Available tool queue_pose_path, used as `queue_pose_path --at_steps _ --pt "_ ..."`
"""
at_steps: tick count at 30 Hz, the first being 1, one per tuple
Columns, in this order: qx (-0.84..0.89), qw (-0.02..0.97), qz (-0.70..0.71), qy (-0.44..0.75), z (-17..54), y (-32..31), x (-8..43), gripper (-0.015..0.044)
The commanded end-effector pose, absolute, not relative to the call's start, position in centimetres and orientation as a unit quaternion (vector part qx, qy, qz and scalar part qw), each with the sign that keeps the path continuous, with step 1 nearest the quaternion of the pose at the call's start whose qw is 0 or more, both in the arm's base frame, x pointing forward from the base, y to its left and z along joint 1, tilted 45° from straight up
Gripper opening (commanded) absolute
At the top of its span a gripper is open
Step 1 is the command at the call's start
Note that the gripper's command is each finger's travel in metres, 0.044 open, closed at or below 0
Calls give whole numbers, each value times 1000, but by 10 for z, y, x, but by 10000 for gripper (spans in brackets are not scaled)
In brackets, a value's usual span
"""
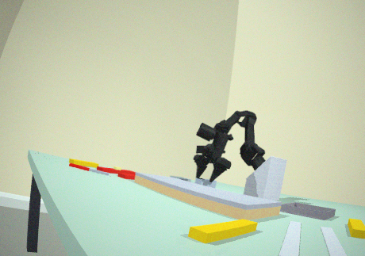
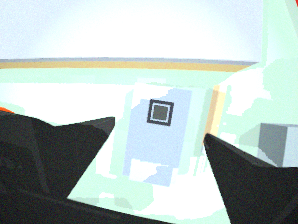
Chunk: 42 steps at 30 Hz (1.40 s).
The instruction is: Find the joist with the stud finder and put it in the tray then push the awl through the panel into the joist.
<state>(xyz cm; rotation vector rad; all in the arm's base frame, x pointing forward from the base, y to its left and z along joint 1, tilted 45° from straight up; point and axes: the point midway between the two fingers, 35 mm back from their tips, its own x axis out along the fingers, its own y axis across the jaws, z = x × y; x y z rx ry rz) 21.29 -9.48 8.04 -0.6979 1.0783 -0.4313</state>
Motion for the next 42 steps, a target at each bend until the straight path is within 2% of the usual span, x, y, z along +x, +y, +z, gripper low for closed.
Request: queue_pose_path --at_steps 1,15,18,42 --pt "-324 777 -195 504 72 -98 212 440" --pt "-327 776 -196 502 60 -113 213 440" --pt "-327 776 -196 502 60 -113 213 361" --pt "-327 776 -196 502 60 -113 213 201"
